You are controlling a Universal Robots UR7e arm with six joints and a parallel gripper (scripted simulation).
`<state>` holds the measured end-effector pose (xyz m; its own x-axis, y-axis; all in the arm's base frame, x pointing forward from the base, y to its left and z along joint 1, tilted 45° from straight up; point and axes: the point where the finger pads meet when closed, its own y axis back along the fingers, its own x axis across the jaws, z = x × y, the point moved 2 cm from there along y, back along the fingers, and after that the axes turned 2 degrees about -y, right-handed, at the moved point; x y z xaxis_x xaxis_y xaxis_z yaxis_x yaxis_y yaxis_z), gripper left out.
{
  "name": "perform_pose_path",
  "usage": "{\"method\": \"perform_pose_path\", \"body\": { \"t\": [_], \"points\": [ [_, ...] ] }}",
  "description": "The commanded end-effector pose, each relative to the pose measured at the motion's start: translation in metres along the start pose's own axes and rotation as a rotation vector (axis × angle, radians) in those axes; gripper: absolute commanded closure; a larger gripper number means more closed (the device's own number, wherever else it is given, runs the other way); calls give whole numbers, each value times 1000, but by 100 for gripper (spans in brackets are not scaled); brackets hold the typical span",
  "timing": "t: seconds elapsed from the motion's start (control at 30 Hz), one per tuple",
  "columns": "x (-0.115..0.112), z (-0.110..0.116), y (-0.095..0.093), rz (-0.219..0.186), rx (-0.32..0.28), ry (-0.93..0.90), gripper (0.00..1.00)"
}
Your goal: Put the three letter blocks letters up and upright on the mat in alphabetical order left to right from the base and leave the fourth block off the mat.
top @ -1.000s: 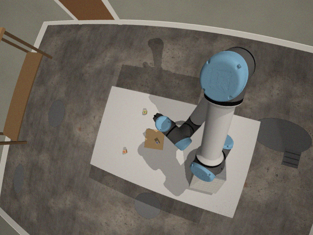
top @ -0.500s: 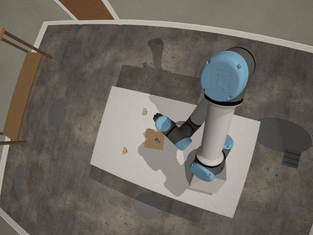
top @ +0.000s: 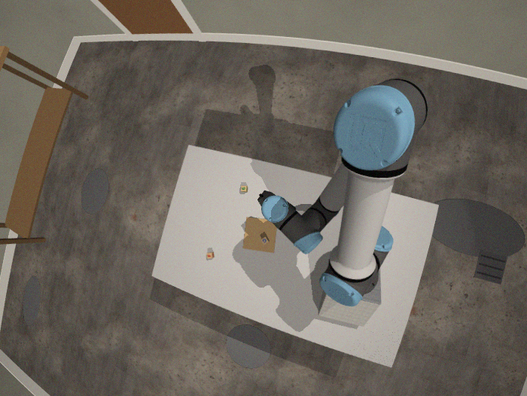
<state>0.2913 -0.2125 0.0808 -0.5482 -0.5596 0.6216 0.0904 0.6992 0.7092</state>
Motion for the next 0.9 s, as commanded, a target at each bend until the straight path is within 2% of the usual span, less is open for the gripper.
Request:
{"method": "perform_pose_path", "body": {
  "t": [0.0,0.5,0.87],
  "points": [
    [0,3,-8,-1,-5,2,0],
    [0,2,-30,-1,-4,2,0],
    [0,2,-31,-1,-2,2,0]
  ]
}}
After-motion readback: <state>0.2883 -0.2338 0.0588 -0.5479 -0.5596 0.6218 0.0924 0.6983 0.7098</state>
